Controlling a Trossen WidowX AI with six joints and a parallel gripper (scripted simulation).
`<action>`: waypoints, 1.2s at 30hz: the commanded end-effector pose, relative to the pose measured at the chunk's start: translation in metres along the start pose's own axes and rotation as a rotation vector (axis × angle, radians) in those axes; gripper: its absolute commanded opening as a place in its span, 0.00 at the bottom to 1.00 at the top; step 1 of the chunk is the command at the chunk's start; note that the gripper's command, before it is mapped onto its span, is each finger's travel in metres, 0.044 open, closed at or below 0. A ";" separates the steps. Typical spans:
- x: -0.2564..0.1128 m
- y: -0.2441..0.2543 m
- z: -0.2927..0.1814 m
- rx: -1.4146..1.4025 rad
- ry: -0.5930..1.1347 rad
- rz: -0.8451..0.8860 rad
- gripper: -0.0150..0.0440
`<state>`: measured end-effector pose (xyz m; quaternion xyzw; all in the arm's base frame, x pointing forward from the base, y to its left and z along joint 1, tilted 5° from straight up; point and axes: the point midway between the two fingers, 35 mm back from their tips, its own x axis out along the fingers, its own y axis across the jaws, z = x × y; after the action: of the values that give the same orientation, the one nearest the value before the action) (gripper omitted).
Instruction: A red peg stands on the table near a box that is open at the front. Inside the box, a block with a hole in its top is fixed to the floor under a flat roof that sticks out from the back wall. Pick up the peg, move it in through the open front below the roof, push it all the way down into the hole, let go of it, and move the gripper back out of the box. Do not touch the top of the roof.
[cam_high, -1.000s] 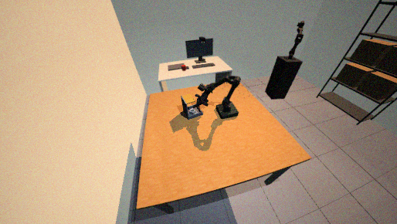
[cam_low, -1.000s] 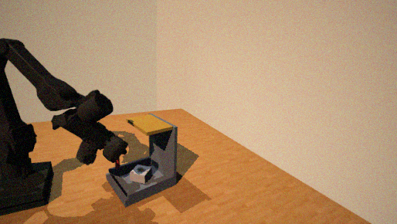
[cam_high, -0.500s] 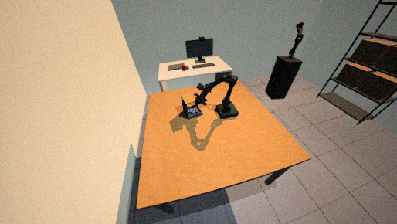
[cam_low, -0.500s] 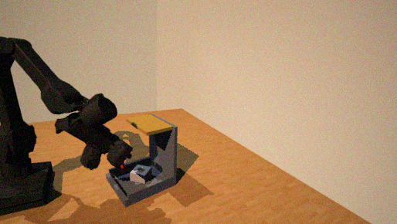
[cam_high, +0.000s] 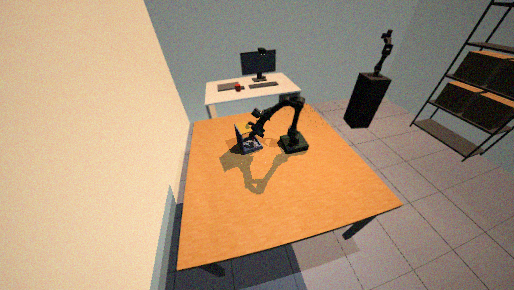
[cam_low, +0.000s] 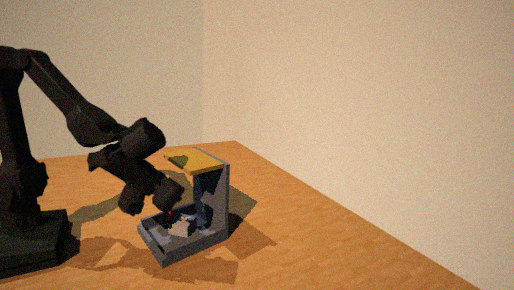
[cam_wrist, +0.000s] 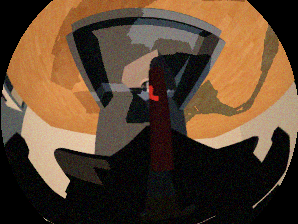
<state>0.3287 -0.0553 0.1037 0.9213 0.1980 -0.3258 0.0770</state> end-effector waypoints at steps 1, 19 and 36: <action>0.003 0.001 -0.002 0.006 -0.002 0.002 0.25; 0.009 0.000 -0.008 0.006 -0.001 0.002 0.25; 0.015 0.000 -0.014 0.006 -0.001 0.002 0.25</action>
<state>0.3444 -0.0475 0.1056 0.9215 0.1975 -0.3255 0.0763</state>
